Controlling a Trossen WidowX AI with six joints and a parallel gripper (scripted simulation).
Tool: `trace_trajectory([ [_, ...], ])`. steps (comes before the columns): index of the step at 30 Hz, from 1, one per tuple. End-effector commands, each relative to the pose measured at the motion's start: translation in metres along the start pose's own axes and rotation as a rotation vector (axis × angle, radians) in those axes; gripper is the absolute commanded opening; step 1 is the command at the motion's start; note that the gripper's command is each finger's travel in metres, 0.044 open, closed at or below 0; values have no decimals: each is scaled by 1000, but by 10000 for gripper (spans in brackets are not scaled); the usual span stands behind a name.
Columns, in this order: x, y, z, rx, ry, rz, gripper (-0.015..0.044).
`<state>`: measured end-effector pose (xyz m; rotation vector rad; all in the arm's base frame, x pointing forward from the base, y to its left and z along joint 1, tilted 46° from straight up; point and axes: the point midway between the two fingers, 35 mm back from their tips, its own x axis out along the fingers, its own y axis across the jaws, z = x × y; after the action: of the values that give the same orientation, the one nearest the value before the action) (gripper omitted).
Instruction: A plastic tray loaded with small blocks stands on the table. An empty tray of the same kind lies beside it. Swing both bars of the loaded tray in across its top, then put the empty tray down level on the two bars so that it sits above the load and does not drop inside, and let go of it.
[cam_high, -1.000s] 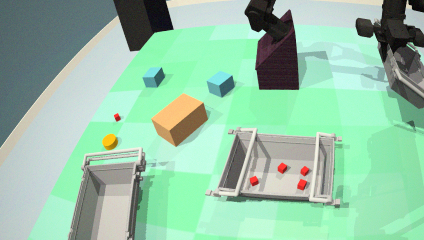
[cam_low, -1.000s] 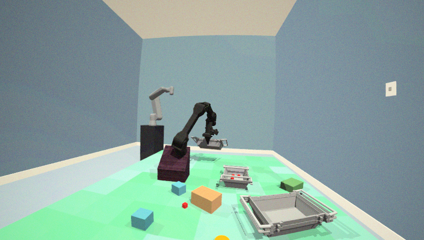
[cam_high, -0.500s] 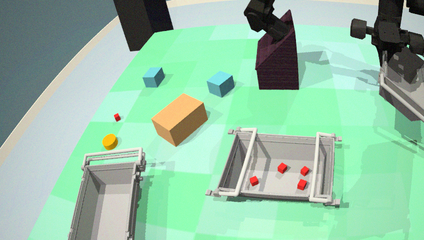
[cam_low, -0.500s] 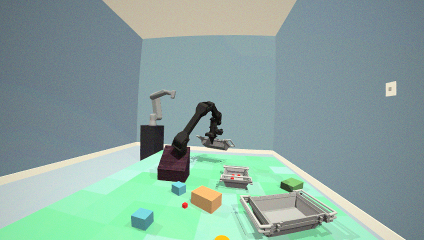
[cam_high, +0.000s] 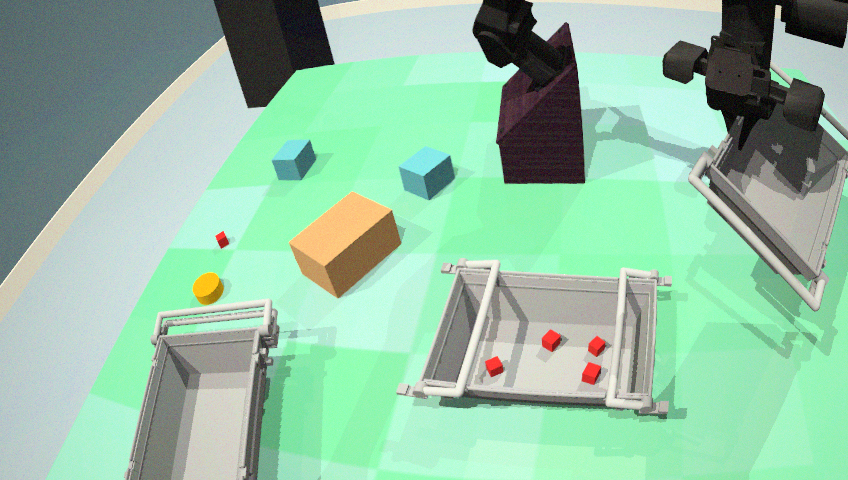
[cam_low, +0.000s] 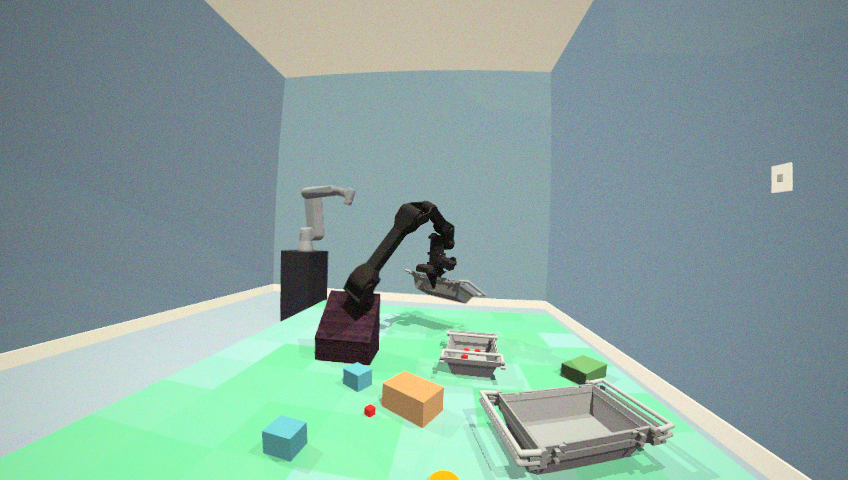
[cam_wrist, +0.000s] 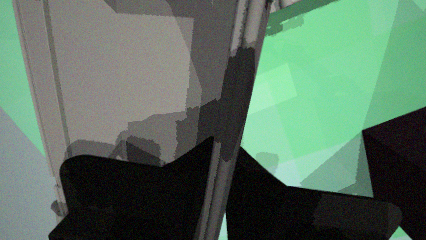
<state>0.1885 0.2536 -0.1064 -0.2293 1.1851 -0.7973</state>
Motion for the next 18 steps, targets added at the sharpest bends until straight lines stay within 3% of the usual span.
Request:
trace_trajectory([
  [1,-11,-3,17,73,-4,31,0],
  [18,-13,-28,81,358,-5,36,0],
])
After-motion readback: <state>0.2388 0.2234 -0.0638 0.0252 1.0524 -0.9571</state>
